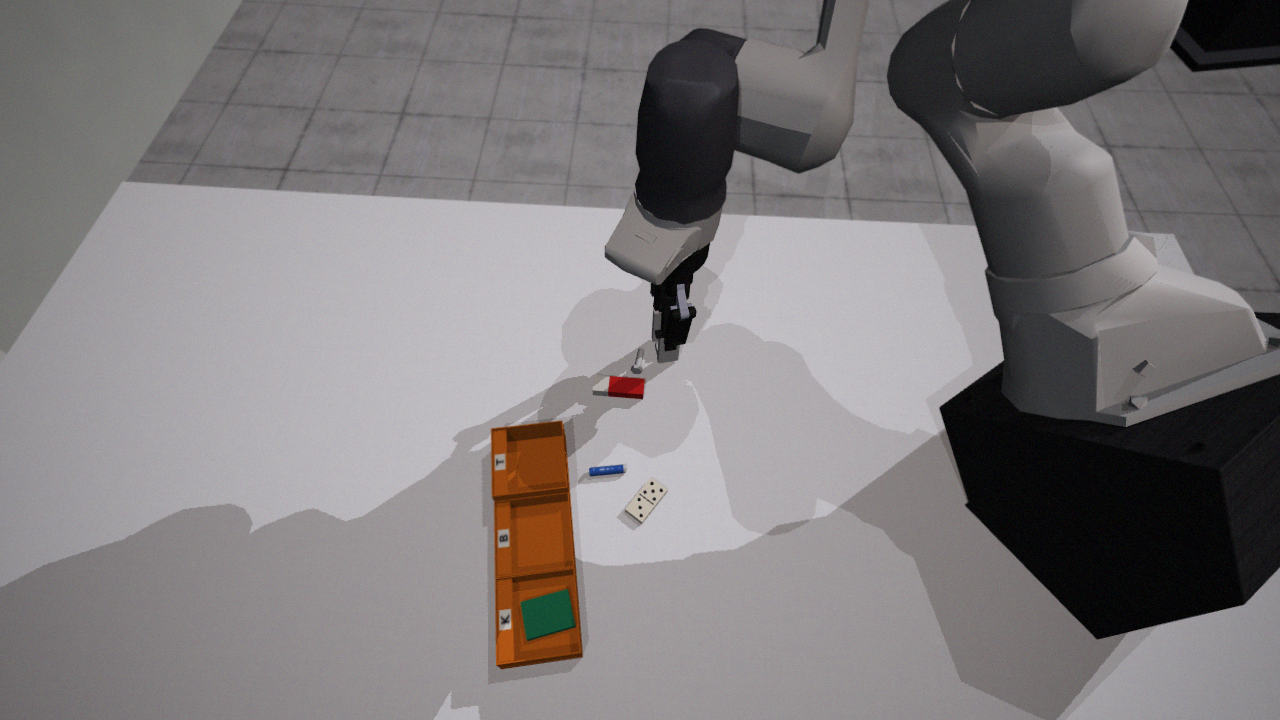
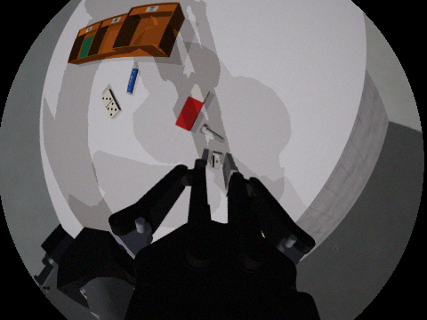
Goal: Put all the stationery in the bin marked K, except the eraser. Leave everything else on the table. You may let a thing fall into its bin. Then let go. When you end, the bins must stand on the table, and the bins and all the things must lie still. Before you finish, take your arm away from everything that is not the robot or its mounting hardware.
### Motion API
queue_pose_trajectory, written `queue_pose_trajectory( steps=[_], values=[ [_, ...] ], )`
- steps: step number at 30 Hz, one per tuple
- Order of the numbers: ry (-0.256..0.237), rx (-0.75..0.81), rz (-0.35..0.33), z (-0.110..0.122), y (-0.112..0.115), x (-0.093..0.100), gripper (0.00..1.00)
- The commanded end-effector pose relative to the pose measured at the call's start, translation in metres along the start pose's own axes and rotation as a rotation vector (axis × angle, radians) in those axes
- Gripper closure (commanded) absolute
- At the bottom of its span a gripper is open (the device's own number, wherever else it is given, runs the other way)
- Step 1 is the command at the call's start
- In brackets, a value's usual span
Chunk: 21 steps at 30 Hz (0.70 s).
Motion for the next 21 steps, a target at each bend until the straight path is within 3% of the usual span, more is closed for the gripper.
queue_pose_trajectory(
  steps=[1,5,6,21],
  values=[
    [0.0,-0.01,0.002,0.0003,0.0007,-0.0001,0.82],
    [0.0,-0.01,0.002,0.0003,0.0008,-0.0001,0.82],
    [0.0,-0.01,0.002,0.0003,0.0008,-0.0001,0.94],
    [0.0,-0.01,0.002,0.0003,0.0008,-0.0001,0.94]
  ],
)
Point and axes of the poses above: the point where the finger pads meet when closed, its own x axis back along the fingers, its own z axis across the jaws, y = z × x, the point moved 5 cm from there along x, back along the fingers, and after that the axes turned 15 degrees about x, right-handed, at the moved point
